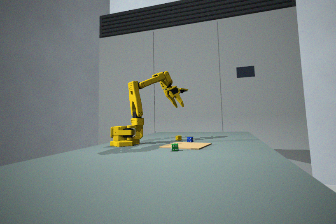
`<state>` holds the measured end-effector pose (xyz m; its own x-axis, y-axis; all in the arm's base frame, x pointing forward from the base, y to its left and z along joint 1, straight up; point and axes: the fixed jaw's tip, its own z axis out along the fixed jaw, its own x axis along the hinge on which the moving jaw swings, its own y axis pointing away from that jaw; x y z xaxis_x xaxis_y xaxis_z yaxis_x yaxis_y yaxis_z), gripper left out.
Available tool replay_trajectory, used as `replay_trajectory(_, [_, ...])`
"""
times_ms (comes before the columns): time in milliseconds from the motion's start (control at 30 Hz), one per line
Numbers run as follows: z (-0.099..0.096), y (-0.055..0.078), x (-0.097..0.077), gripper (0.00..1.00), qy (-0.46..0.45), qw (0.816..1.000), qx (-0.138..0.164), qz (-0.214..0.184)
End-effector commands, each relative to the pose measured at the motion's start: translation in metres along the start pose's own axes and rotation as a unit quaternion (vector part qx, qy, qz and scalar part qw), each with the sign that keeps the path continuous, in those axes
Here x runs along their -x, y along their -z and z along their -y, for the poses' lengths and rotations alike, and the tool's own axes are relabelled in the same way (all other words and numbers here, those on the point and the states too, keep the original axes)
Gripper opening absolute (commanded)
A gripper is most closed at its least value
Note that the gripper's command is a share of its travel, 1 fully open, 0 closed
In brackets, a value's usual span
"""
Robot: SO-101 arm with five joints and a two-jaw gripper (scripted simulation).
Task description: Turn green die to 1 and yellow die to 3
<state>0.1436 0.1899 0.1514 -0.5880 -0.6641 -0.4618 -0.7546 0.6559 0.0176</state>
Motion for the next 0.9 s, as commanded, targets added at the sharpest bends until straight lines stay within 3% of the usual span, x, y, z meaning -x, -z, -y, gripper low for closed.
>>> replay_trajectory(0, [-0.003,0.004,0.004,0.28,0.0,1.0,0.003,0.011])
replay_trajectory(133, [-0.003,-0.009,0.0,0.28,0.0,1.0,0.002,-0.021])
replay_trajectory(333, [-0.002,-0.041,-0.016,0.28,0.0,0.994,-0.002,-0.105])
replay_trajectory(400, [-0.002,-0.041,-0.016,0.28,0.0,0.994,-0.002,-0.105])
replay_trajectory(600, [-0.001,-0.071,-0.037,0.28,0.001,0.982,-0.006,-0.188])
replay_trajectory(867, [-0.001,-0.083,-0.048,0.28,0.001,0.974,-0.008,-0.228])
